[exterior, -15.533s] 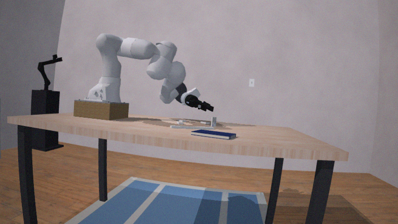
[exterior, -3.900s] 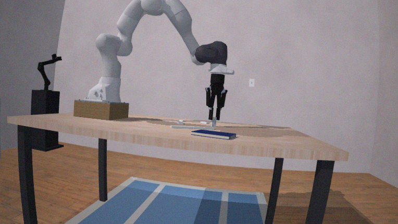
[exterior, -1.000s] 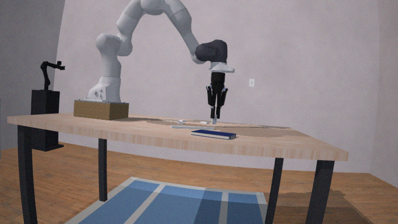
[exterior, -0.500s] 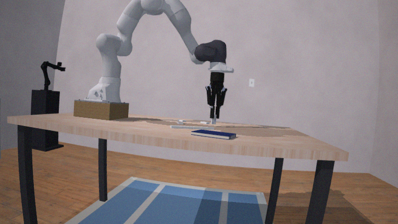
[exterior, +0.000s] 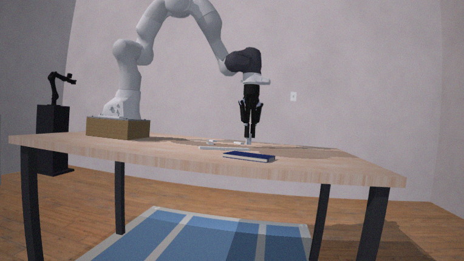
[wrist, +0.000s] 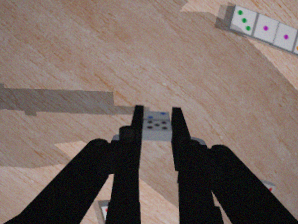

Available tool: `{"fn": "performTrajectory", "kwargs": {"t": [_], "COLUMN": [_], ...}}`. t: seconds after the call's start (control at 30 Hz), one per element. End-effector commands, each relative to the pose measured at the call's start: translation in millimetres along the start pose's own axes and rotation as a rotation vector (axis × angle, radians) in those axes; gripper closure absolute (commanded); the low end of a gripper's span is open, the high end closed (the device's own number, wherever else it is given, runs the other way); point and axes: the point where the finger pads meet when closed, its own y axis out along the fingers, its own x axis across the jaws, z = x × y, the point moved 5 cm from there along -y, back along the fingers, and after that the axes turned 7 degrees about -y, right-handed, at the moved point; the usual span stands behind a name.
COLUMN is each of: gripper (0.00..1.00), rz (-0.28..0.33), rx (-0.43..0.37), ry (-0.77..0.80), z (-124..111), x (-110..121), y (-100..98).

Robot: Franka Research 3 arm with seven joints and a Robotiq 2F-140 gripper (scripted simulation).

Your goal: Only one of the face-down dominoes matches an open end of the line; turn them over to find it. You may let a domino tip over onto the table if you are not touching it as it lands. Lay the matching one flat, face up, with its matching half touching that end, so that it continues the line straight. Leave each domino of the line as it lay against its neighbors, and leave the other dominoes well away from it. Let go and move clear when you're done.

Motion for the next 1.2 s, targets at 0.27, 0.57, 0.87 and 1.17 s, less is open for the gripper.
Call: {"fn": "performTrajectory", "kwargs": {"t": [0.27,0.57,0.87,1.17], "gripper": [0.78,0.78,0.78,0.78], "rz": [-0.001,-0.011,-0.019,-0.030], "rx": [0.069,0.139,0.199,0.281], "ry": [0.025,0.025,0.025,0.025], "z": [-6,-14,-21,-30], "x": [-3,-4,-5,-7], "y": [-1.5,-1.6,-1.1,0.0]}}
